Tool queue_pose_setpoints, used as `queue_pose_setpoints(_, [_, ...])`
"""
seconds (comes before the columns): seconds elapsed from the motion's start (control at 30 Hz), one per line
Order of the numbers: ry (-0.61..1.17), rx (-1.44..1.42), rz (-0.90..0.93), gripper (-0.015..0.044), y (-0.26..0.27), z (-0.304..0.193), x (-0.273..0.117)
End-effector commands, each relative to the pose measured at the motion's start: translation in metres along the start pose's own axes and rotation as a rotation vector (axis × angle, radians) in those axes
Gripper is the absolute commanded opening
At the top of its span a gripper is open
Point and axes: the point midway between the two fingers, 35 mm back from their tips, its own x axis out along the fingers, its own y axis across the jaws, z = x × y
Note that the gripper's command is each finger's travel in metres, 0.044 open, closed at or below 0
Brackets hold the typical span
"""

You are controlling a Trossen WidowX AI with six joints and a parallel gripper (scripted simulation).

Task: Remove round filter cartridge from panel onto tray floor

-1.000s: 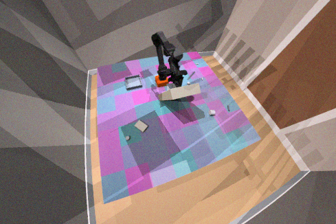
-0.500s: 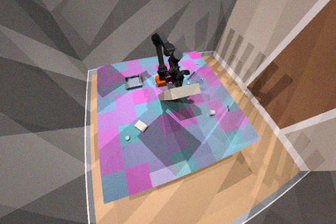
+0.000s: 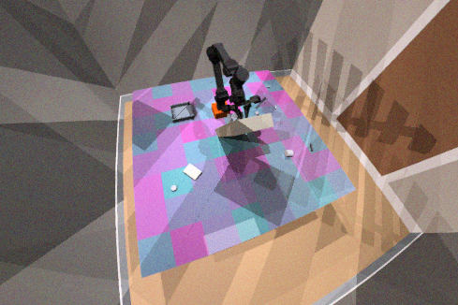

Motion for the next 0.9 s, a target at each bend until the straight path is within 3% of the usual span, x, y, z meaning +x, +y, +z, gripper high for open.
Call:
queue_pose_setpoints(0.0, [0.002,-0.138,0.000,0.0000,0.0009,-0.0002,0.0084])
queue_pose_setpoints(0.87, [0.002,-1.043,0.001,0.0000,0.0009,-0.0001,0.0088])
